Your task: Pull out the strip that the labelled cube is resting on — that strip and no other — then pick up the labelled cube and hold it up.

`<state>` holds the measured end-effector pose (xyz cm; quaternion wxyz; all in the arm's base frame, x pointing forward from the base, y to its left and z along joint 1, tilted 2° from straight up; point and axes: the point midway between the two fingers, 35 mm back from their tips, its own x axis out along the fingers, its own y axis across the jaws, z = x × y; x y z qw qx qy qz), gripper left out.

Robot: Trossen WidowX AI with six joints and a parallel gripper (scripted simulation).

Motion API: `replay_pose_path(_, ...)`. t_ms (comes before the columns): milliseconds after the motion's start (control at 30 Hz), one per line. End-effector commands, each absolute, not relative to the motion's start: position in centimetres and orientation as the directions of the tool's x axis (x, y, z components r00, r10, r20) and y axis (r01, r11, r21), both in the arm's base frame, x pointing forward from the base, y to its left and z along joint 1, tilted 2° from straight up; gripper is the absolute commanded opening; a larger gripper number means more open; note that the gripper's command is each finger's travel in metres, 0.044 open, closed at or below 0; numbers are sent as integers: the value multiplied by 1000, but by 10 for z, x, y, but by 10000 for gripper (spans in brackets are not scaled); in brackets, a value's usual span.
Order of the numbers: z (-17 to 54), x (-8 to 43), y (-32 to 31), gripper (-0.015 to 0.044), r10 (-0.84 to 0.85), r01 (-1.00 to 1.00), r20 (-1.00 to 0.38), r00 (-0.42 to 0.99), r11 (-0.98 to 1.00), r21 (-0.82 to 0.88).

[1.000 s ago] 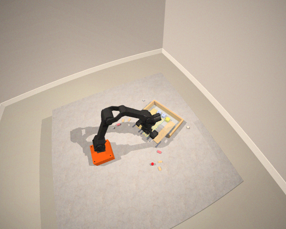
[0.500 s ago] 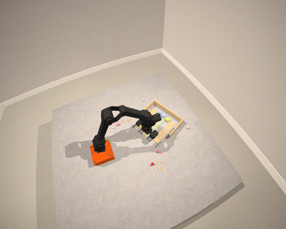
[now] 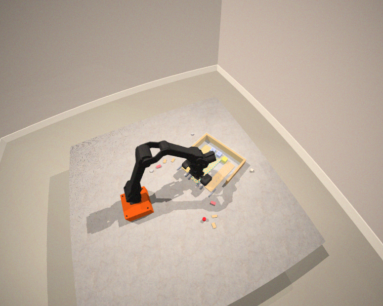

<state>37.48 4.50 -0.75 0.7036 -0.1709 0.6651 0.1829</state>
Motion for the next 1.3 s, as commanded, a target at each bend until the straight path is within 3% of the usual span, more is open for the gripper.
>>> replay_pose_path(0, -10, 375, 46, 0, 33, -485, -998, 48, 874, 6)
replay_pose_path(1267, -14, 348, 29, 0, 32, -485, -998, 46, 875, 6)
